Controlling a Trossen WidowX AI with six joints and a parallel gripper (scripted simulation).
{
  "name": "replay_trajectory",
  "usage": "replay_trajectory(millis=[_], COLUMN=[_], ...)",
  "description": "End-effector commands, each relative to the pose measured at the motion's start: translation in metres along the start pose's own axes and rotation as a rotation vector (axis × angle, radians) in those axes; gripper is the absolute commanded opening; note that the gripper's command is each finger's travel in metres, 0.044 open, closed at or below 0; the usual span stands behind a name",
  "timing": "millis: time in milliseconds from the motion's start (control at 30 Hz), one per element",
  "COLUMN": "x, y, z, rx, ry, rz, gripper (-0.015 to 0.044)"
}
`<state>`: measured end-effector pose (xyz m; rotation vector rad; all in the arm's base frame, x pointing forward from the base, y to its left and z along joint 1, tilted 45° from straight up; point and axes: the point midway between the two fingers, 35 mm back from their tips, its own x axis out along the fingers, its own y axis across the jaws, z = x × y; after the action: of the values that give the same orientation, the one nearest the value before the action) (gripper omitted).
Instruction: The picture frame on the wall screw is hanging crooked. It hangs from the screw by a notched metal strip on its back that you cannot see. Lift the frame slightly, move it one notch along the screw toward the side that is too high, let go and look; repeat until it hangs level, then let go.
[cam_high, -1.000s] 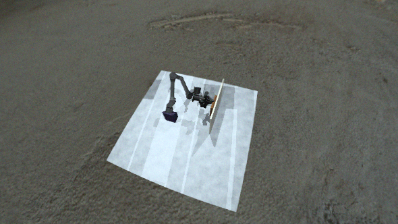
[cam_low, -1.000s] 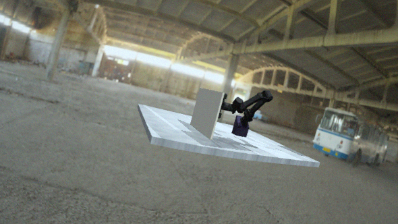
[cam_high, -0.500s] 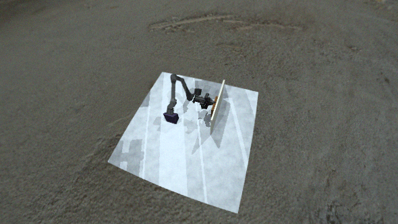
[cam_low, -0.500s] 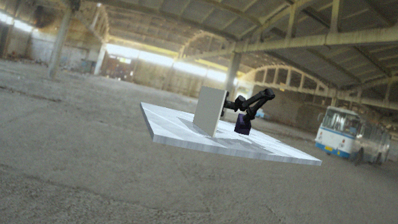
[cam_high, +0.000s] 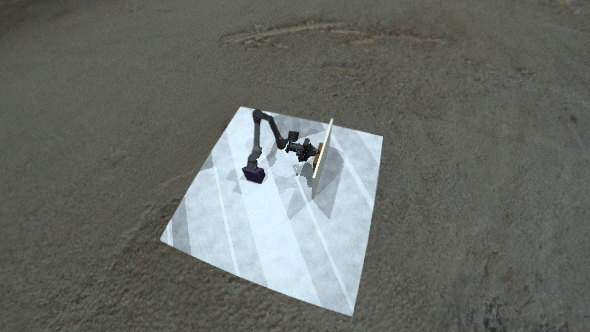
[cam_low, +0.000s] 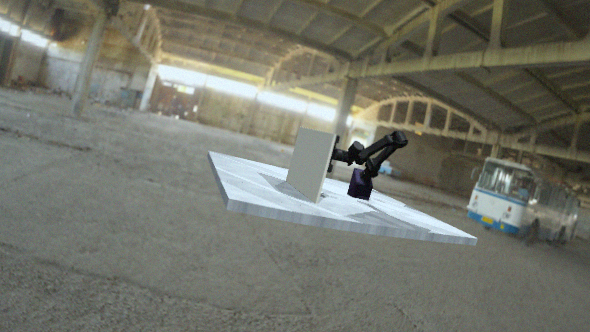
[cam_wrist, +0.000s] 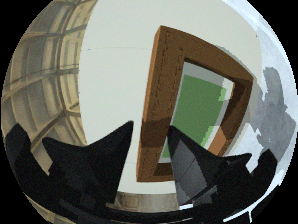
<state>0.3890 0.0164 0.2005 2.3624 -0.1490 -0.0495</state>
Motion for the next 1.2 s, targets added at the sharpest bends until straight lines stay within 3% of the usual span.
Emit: replay_trajectory(millis=[0,167,500,700,1167], x=[0.0,-0.006,-0.095,-0.096,-0.178], y=[0.0,0.0,-0.005,-0.003,0.028], z=[0.0,-0.002,-0.001,-0.006,-0.017], rx=[-0.004,-0.012,-0.135,-0.127,-0.135], ry=[0.0,0.0,-0.007,-0.001,-0.008], rz=[-0.001,0.0,0.012,0.01,0.01], gripper=[0.026,0.026,0.026,0.026,0.026])
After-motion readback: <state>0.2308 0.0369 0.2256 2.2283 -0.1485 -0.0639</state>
